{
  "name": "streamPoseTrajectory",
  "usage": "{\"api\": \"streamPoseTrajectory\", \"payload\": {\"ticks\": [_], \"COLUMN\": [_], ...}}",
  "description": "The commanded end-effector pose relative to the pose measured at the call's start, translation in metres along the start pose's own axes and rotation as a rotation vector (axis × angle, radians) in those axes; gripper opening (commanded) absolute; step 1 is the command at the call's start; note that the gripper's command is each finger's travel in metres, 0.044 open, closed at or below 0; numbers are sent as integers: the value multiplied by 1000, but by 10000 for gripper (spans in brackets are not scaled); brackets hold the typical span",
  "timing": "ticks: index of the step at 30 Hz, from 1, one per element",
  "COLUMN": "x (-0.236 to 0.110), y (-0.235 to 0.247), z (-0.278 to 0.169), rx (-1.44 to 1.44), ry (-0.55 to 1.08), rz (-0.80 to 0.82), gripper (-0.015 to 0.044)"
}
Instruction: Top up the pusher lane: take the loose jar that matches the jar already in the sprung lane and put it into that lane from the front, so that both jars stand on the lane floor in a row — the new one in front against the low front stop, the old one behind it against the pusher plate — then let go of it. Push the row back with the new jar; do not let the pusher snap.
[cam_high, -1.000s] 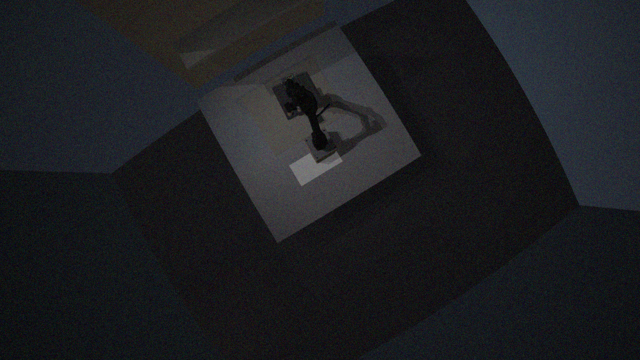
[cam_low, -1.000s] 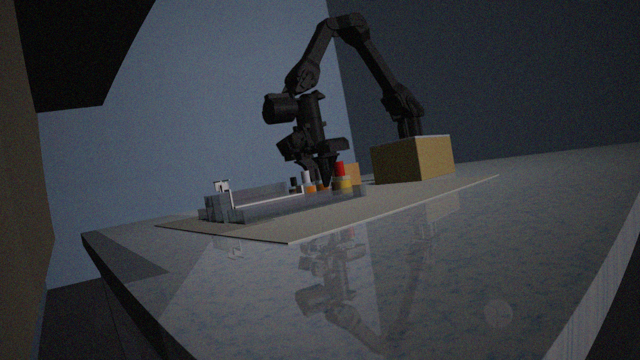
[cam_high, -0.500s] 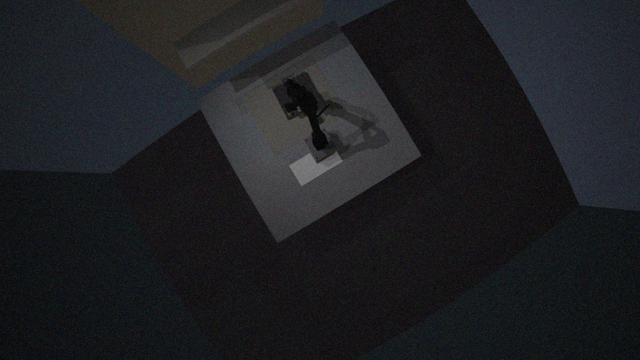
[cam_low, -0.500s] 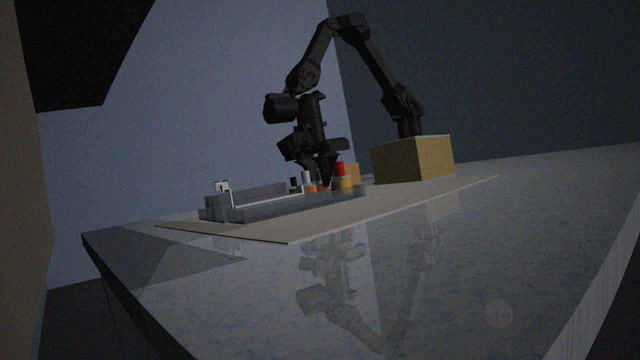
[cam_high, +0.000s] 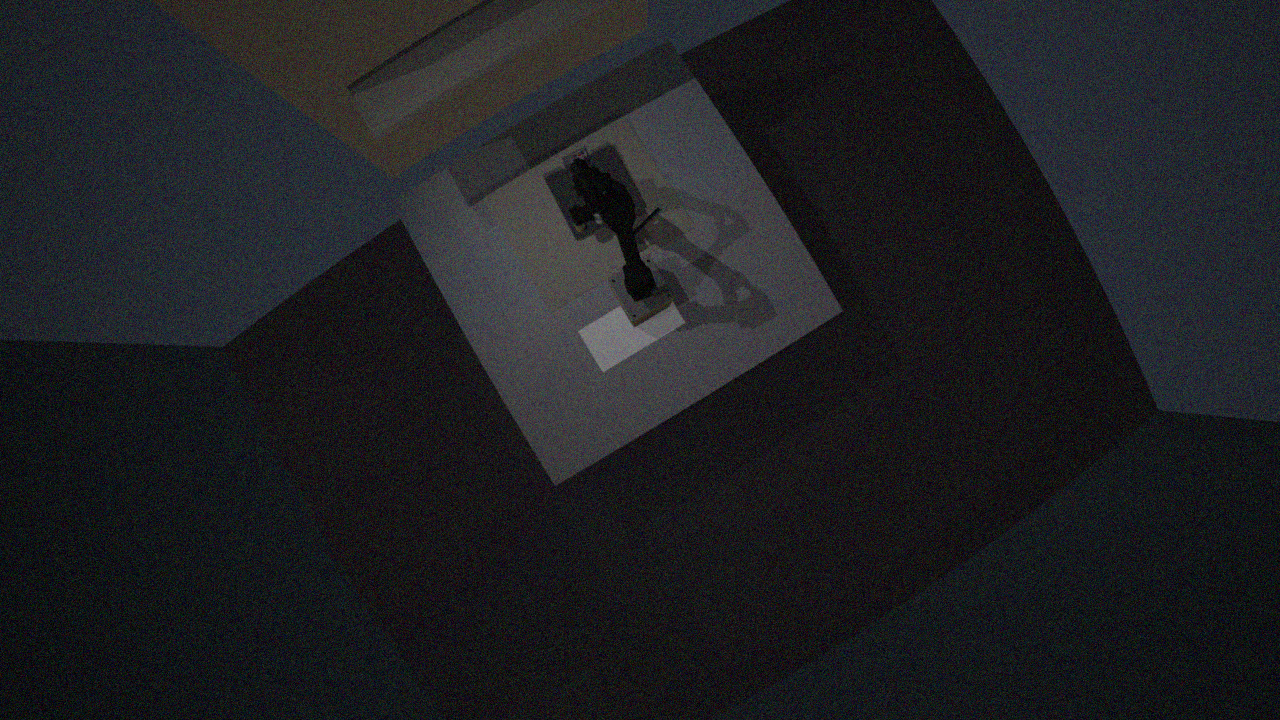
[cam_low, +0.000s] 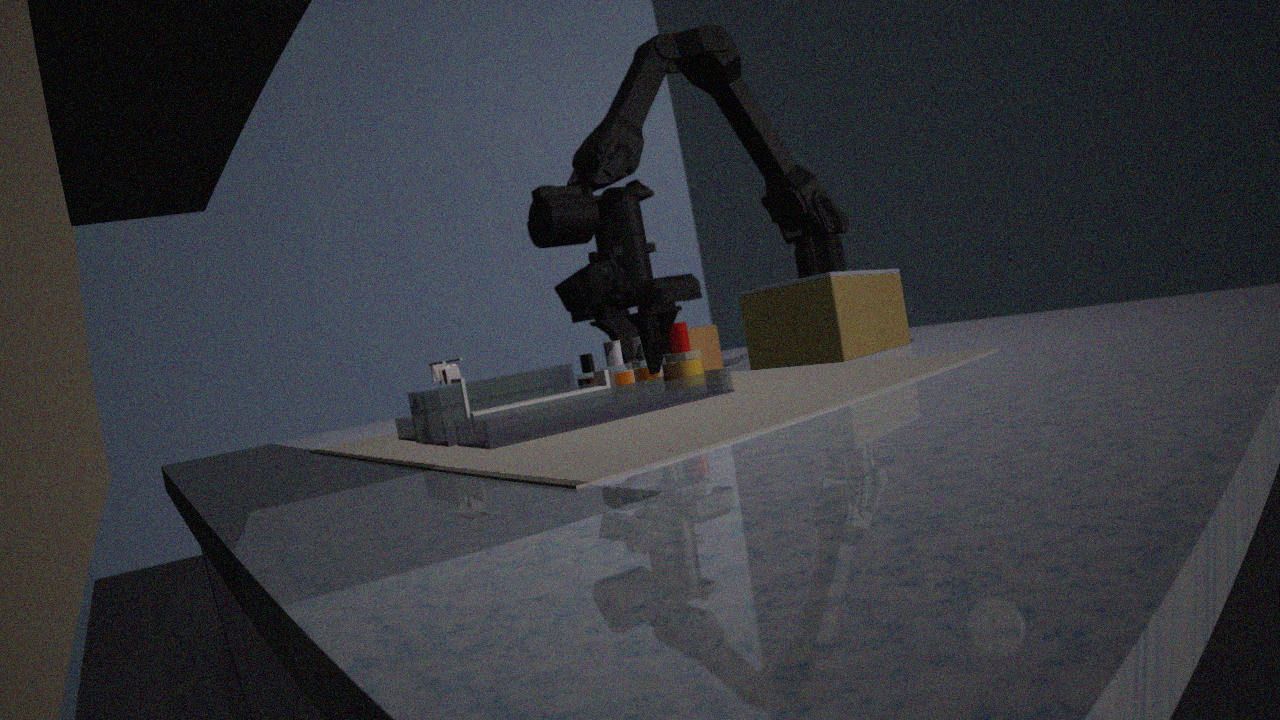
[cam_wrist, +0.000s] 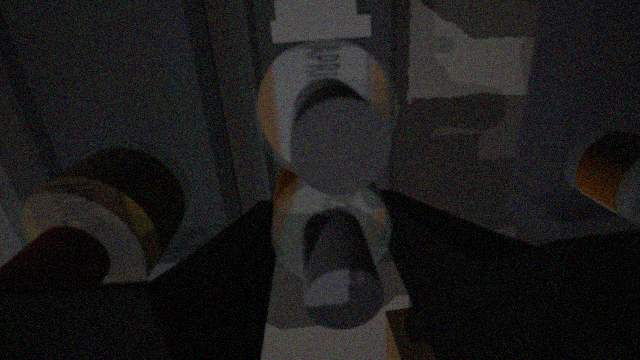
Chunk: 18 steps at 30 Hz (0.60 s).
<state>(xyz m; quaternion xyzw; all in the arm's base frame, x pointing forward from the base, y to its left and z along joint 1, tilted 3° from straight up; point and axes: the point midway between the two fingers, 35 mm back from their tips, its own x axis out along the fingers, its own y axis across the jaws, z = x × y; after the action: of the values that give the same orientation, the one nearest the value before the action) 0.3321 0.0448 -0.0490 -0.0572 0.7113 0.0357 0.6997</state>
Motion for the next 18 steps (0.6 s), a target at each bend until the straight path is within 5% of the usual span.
{"api": "streamPoseTrajectory", "payload": {"ticks": [1,18], "x": [0,0], "y": [-1,-1], "z": [1,-2], "rx": [-5,-5], "ry": [-9,-9], "rz": [-3,-3], "gripper": [0,0]}}
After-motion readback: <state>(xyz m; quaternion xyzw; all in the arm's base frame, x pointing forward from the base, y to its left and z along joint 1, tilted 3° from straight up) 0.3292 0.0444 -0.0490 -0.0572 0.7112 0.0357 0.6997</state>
